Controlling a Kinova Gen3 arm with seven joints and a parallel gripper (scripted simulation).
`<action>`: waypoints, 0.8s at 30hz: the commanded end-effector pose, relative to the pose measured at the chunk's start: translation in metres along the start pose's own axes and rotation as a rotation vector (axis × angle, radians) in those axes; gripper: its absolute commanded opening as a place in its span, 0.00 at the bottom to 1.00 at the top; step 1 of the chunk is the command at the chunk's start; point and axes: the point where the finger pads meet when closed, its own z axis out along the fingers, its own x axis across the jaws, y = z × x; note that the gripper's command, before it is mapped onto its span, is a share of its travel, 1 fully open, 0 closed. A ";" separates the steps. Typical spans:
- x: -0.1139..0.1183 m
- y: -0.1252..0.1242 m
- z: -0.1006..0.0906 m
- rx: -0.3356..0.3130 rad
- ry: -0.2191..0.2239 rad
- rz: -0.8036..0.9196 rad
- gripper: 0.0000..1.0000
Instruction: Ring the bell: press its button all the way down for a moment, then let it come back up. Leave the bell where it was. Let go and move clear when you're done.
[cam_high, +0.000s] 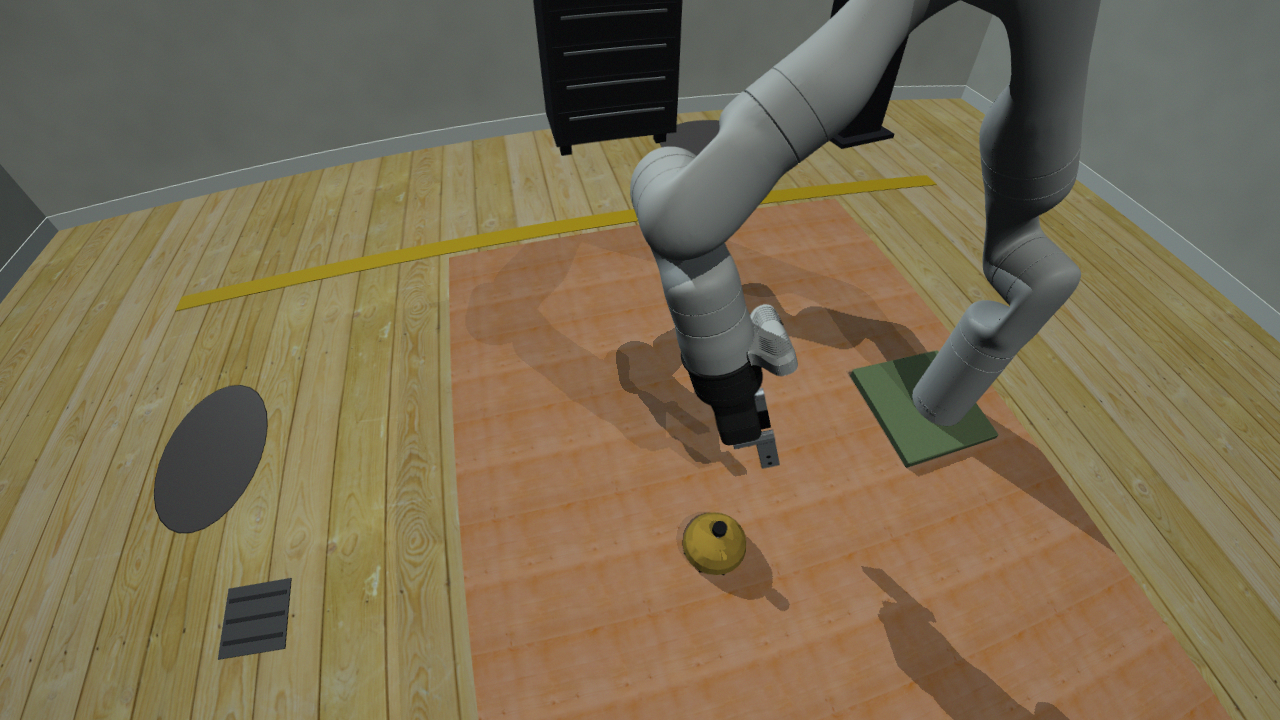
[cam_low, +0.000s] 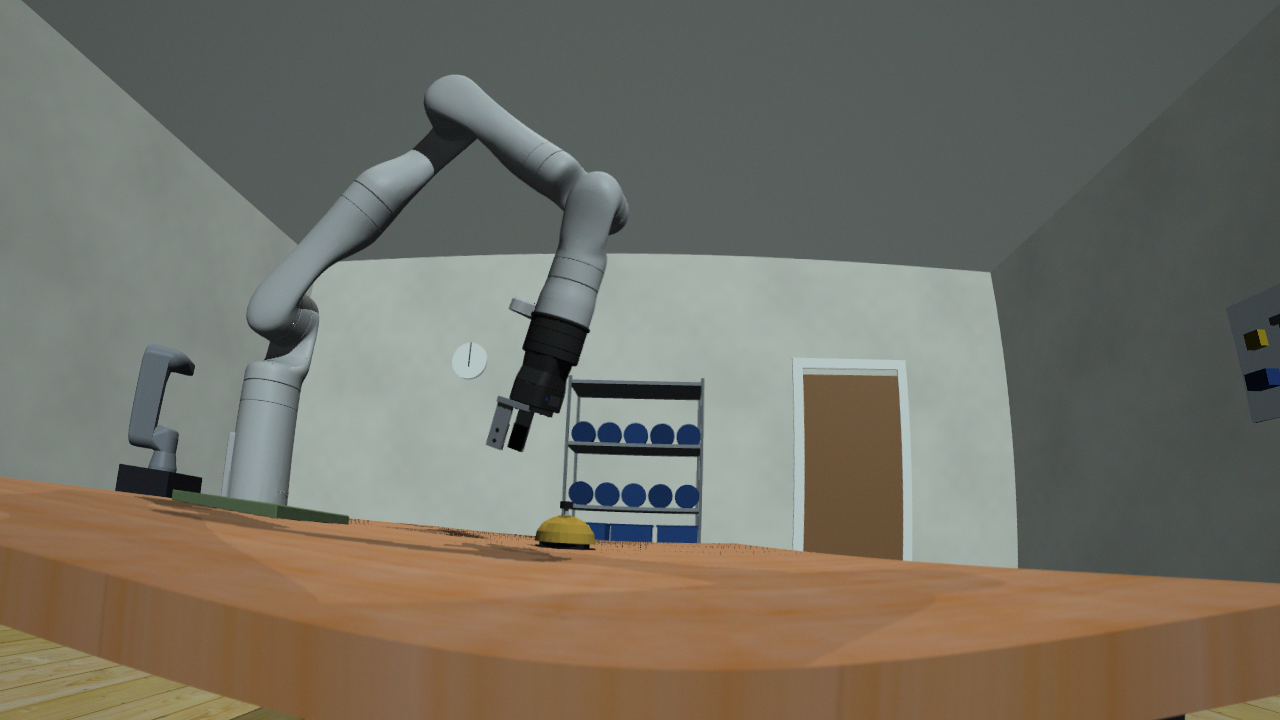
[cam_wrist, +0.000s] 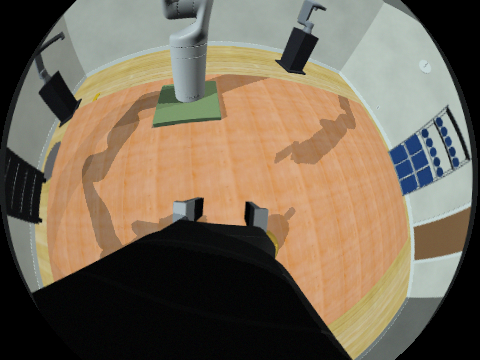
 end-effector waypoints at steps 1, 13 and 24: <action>0.006 0.008 -0.003 -0.037 -0.017 -0.014 1.00; 0.012 0.009 -0.002 -0.049 -0.039 -0.036 1.00; 0.020 0.016 -0.004 -0.080 -0.055 -0.058 1.00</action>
